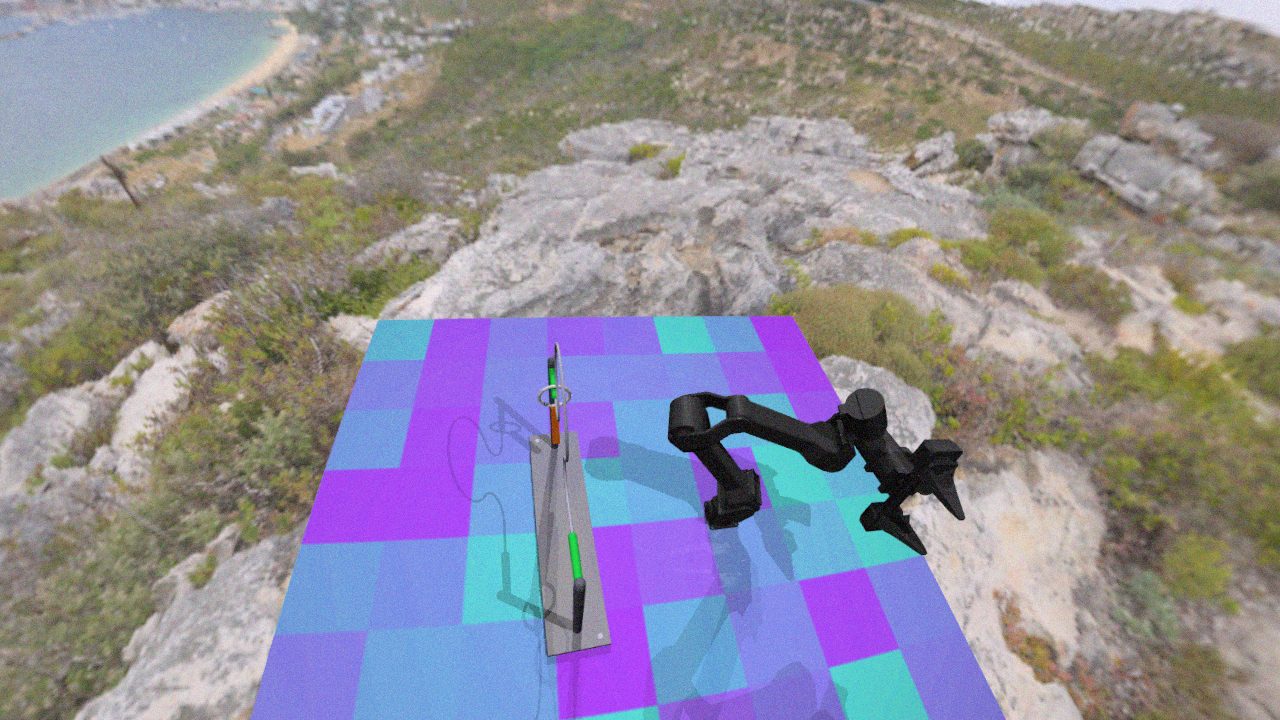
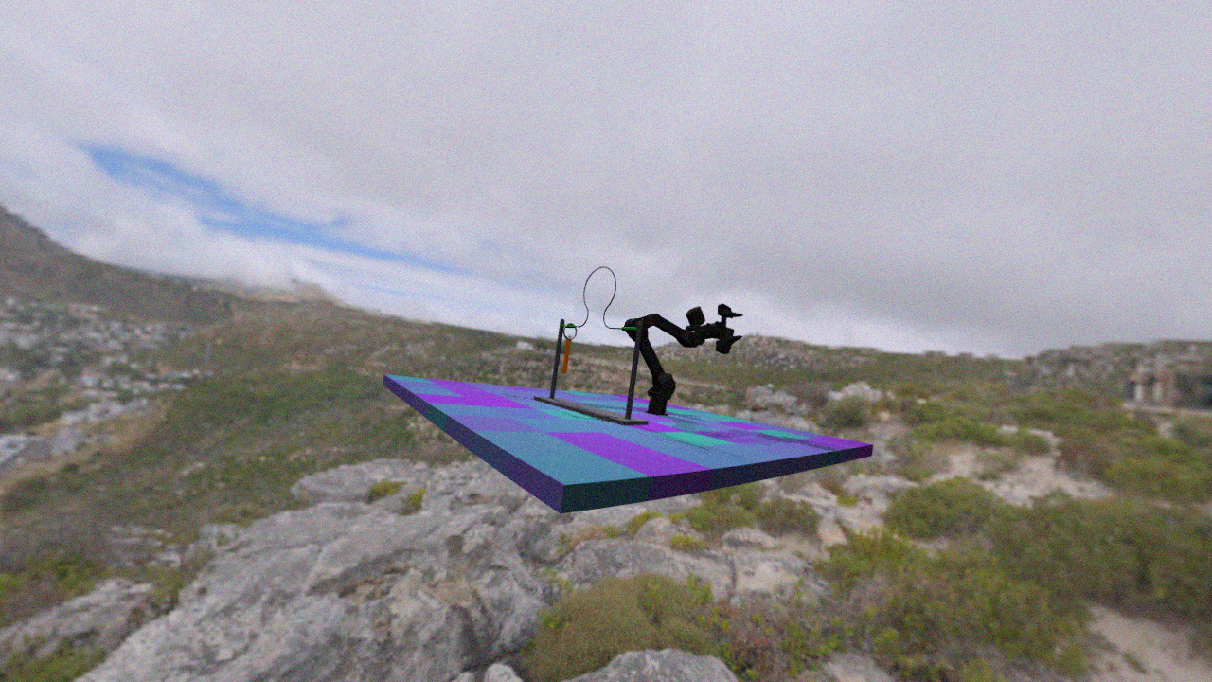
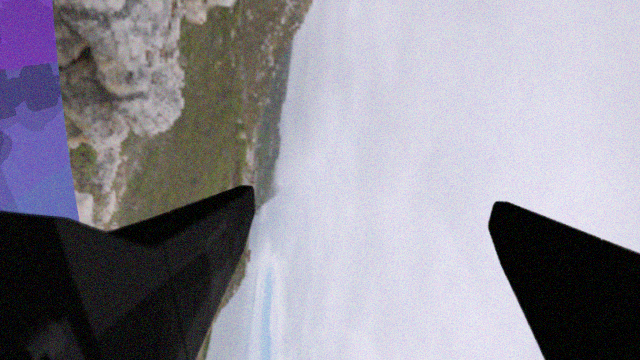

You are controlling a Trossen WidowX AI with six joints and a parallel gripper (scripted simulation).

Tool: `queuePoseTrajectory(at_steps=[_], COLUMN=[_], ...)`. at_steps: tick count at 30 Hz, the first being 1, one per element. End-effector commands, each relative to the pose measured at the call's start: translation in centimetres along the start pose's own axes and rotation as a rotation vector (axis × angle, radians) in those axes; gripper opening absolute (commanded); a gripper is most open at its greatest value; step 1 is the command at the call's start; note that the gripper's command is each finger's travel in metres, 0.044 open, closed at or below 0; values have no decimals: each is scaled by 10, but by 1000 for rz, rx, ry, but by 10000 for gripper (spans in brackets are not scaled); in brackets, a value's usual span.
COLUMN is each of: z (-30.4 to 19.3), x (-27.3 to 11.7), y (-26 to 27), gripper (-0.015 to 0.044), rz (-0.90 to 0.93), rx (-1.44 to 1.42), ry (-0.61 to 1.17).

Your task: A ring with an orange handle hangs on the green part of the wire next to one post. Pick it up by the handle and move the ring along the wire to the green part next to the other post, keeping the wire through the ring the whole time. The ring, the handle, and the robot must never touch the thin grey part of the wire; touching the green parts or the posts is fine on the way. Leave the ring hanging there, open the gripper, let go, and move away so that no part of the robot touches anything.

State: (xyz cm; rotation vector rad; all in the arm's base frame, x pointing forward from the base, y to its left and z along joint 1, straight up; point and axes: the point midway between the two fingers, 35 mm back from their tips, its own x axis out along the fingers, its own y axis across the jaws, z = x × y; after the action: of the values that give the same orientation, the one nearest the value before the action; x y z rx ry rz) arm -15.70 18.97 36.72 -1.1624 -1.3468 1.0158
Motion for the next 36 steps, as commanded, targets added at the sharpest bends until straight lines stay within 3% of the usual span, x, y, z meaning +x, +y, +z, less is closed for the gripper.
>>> queuePoseTrajectory(at_steps=[1, 9, 36], z=[0, -24, -150], x=[0, 23, 93], y=[0, -3, -26], gripper=[374, 164, 160], rz=[0, -27, -260], rx=[1, 55, 222], ry=[2, 109, 477])
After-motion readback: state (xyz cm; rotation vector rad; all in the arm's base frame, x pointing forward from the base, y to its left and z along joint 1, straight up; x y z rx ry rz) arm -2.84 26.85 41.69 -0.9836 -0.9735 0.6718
